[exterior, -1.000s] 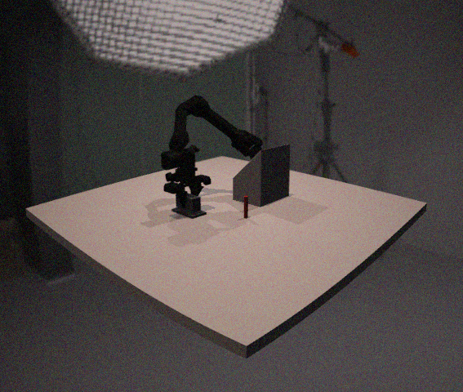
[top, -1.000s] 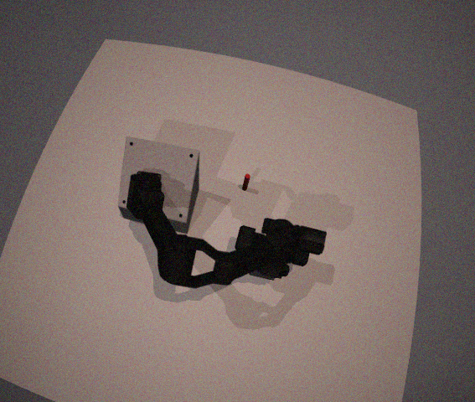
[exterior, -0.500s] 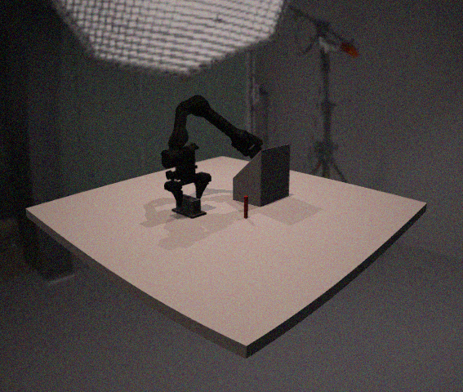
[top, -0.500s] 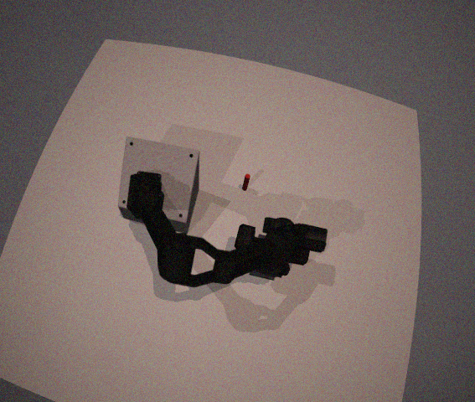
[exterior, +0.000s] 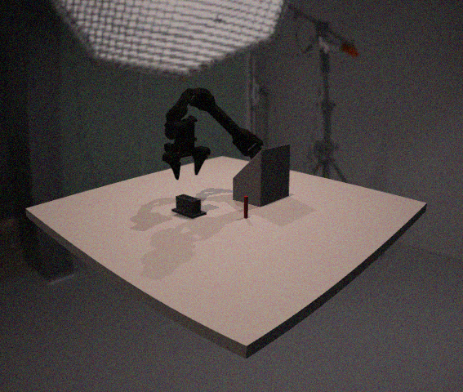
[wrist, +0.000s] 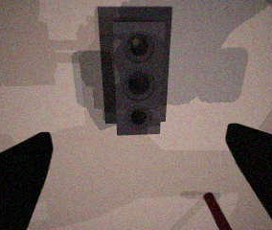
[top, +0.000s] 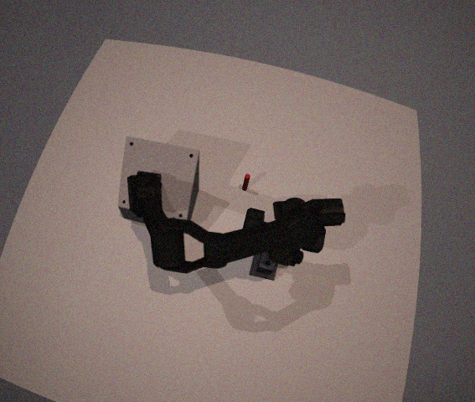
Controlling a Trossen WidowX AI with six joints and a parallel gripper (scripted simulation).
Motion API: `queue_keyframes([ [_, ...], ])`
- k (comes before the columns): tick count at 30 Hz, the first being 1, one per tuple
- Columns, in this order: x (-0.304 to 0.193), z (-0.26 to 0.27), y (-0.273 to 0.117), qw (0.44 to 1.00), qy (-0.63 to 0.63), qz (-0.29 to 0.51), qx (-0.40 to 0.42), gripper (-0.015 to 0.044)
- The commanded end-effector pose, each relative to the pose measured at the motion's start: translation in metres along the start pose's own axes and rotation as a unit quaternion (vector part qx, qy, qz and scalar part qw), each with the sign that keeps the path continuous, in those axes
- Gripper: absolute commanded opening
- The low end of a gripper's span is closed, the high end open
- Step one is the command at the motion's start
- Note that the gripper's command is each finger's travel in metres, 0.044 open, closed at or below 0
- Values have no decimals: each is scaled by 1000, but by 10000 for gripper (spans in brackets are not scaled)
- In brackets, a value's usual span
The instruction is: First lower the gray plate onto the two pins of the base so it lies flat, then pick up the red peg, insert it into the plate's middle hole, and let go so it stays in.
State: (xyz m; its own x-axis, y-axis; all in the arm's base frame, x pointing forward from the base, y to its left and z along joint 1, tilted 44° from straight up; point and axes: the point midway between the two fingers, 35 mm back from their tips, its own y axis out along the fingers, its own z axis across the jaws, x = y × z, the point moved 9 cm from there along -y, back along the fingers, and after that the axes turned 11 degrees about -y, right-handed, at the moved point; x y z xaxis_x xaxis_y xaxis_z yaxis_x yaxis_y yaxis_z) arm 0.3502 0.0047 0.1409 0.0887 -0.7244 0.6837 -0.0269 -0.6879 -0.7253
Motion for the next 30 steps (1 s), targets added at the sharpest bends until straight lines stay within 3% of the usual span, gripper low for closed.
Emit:
queue_keyframes([
  [1, -3, -1, -6, 1000, 0, 2, -2, 440],
  [8, -108, -22, -9, 993, -117, 17, 3, 440],
  [15, -198, -76, -3, 975, -224, 9, -1, 440],
  [22, -203, -77, -3, 973, -229, 8, -1, 440],
  [25, -203, -77, 21, 973, -229, 8, -1, 440],
  [30, -203, -77, 24, 973, -229, 8, -1, 440],
])
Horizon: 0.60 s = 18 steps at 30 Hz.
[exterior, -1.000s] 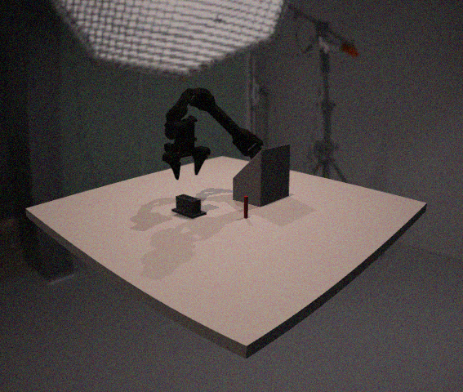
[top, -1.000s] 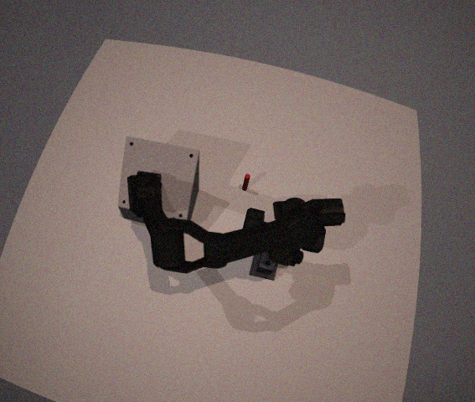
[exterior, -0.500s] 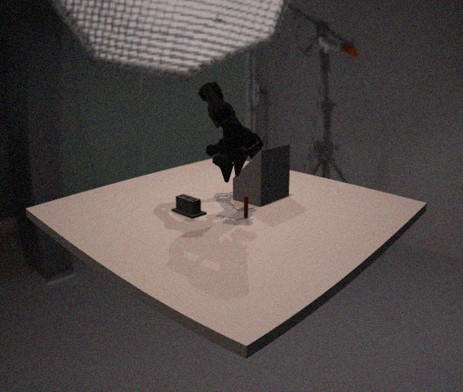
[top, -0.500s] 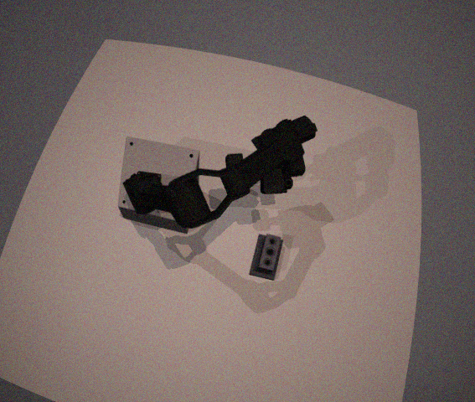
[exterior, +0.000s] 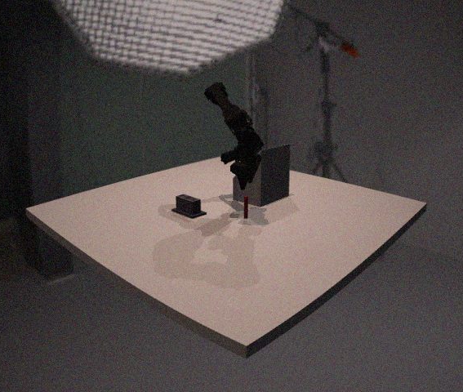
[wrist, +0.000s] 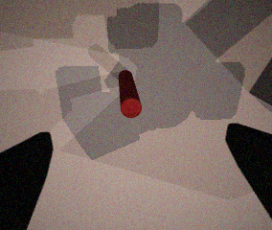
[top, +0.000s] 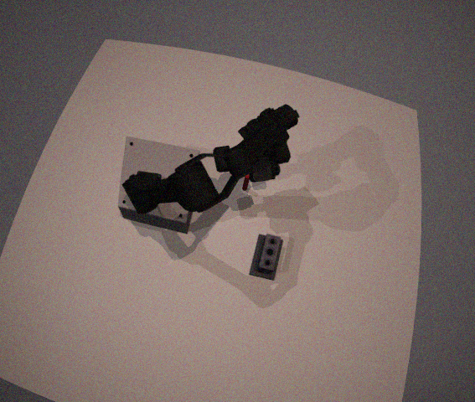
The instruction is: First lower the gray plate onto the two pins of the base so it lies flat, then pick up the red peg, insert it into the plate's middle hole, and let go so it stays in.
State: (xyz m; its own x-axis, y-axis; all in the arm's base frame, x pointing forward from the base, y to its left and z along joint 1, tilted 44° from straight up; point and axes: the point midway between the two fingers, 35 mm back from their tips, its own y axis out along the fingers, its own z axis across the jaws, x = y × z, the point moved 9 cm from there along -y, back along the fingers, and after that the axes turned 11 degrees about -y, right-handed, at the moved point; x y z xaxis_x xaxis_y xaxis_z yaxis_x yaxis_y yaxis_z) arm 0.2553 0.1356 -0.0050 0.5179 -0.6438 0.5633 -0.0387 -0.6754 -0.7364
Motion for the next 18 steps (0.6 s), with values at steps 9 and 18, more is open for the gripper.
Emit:
queue_keyframes([
  [9, 0, 1, 23, 1000, -3, -3, 1, 440],
  [18, 0, 2, 37, 1000, -5, -2, 1, 440],
])
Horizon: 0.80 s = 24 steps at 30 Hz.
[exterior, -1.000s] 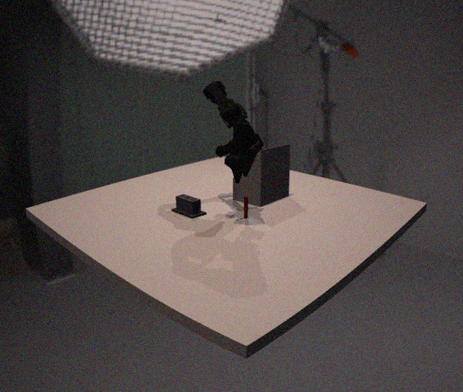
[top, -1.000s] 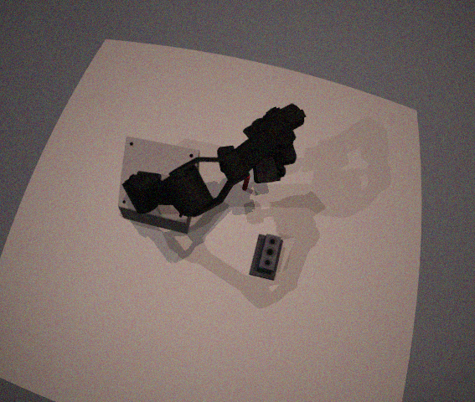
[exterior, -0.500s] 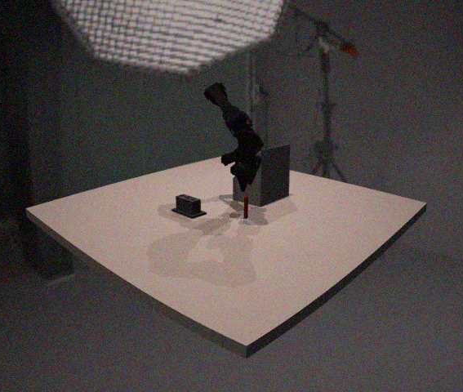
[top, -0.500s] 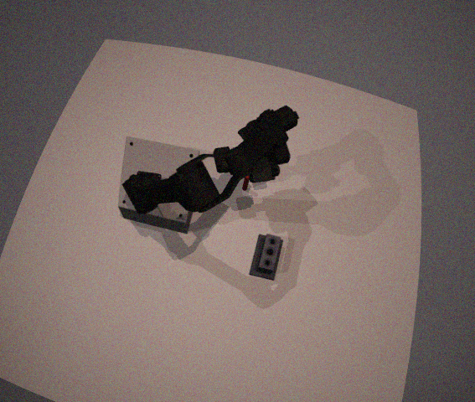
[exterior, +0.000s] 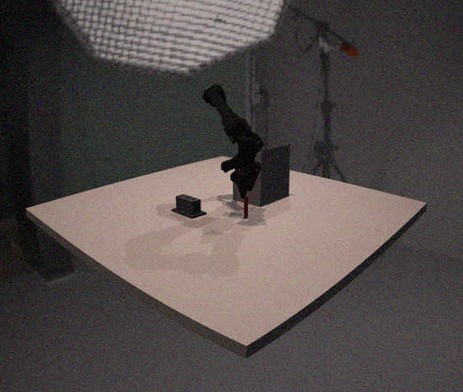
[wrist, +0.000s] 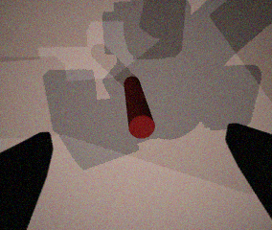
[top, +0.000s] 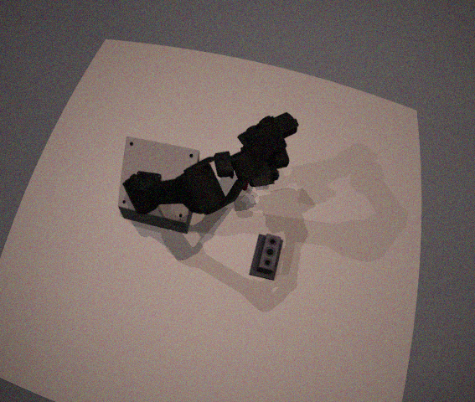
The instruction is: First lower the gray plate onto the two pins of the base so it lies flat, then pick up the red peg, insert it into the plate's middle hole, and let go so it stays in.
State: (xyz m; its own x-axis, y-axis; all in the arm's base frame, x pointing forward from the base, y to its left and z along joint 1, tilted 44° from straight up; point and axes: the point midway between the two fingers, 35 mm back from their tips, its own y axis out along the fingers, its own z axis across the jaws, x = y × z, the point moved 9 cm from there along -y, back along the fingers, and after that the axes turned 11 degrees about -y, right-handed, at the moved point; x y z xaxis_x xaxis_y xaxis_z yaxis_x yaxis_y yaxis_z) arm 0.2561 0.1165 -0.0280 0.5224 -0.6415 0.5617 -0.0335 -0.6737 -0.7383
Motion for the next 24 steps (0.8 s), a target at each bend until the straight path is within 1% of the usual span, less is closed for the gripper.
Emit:
queue_keyframes([
  [1, 1, 0, 9, 1000, -3, -2, -2, 440],
  [24, 1, -1, 45, 1000, 0, -4, -3, 440],
])
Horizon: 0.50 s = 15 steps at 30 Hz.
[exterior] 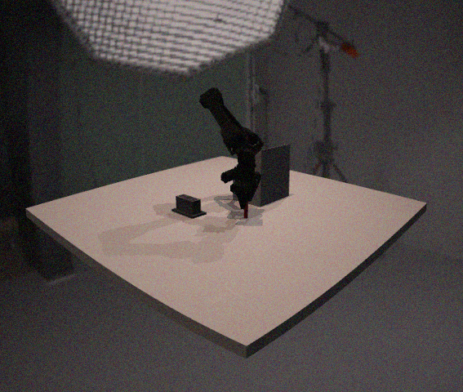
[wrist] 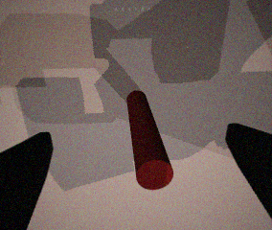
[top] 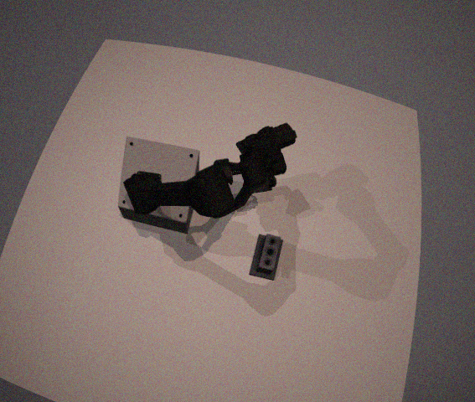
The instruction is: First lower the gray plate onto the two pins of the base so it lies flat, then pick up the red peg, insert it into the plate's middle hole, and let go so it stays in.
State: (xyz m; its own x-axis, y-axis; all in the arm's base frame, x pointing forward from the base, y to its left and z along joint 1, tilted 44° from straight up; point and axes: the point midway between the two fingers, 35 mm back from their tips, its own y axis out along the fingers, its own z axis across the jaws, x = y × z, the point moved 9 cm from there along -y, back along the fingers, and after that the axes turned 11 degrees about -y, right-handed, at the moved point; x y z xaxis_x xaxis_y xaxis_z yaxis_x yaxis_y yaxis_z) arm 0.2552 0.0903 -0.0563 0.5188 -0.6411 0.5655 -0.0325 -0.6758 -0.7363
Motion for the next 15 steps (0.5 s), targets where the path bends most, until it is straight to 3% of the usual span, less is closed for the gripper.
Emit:
queue_keyframes([
  [1, 0, -1, 7, 1000, -2, -2, -2, 440],
  [2, 0, -1, 8, 1000, -2, -2, -2, 440],
  [15, 0, -1, 8, 1000, -2, -2, -2, 99],
])
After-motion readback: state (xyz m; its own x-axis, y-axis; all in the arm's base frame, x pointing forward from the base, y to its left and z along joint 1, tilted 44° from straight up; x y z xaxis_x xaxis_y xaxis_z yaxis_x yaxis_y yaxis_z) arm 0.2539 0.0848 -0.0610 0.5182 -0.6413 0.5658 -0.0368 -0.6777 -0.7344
